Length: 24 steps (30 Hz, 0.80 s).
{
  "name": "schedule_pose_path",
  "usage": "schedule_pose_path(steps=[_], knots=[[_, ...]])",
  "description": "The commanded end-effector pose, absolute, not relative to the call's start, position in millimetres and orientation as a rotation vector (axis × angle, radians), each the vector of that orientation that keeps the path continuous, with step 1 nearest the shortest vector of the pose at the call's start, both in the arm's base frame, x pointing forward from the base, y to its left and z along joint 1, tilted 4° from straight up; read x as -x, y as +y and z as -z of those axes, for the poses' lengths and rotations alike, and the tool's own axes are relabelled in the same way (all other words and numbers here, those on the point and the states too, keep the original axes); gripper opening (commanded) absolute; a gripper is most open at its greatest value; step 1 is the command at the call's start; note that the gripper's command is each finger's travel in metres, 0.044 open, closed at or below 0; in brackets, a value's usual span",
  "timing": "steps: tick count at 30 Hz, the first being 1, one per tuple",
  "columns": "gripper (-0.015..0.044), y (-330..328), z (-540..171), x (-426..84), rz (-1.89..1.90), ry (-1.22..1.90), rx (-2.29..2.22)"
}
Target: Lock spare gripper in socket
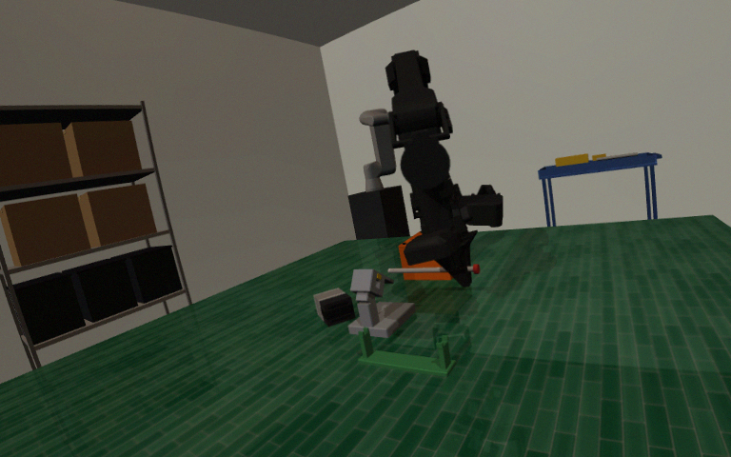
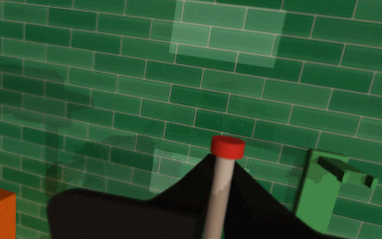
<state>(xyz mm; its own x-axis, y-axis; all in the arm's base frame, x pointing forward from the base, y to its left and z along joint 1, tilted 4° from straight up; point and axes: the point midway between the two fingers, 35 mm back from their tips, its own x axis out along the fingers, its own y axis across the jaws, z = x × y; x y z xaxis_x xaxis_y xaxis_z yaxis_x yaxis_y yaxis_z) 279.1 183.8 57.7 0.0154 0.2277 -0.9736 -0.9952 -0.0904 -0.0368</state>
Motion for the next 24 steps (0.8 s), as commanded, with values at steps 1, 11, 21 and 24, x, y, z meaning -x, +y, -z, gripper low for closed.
schedule_pose_path(steps=[1, 11, 21, 24], knots=[[0.0, 183.6, -66.3, -279.0, -1.356, 0.97, 1.118], [0.0, 184.1, -63.3, -279.9, -1.36, 0.98, 1.116], [0.0, 197.2, -71.4, -307.8, -1.354, 0.978, 1.113], [0.0, 201.2, -73.5, -316.4, -1.352, 0.978, 1.112]])
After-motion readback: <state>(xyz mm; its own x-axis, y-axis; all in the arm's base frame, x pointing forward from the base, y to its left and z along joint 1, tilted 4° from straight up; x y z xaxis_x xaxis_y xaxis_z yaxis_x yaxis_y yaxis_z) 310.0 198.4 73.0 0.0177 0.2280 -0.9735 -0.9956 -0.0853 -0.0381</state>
